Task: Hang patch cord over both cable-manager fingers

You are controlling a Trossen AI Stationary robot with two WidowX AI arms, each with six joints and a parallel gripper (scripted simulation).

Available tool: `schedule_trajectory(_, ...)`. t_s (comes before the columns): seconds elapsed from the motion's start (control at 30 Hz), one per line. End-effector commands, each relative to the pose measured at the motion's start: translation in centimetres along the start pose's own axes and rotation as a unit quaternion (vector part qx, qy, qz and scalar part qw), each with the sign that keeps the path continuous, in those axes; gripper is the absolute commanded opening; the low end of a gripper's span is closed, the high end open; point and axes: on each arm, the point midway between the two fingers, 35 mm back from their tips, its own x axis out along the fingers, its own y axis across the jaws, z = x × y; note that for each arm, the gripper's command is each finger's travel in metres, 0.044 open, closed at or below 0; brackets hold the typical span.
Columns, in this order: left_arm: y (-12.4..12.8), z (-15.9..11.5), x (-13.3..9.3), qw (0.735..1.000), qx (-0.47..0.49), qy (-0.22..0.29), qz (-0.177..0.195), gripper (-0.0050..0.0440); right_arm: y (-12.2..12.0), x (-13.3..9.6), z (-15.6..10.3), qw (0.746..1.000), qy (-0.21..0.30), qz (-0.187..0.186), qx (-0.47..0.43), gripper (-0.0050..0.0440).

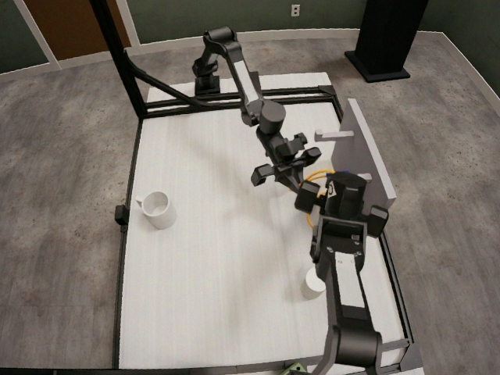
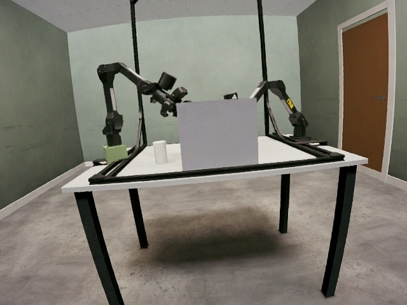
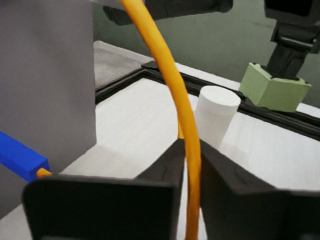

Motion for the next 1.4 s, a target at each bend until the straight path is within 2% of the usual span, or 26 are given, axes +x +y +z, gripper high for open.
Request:
schedule_trajectory(0.0, -0.61, 2.8, -0.39, 1.0, -0.002, -0.023, -0.002, 0.0025, 0.01, -0.28, 0.7, 1.0, -0.009, 0.001, 0.001, 0.004)
schedule_trajectory(1.37, -1.37, 3.3, -0.02, 1.0, -0.018, 0.001, 0.018, 0.0025, 0.01, -0.28, 0.7, 1.0, -0.009, 0.001, 0.001, 0.004)
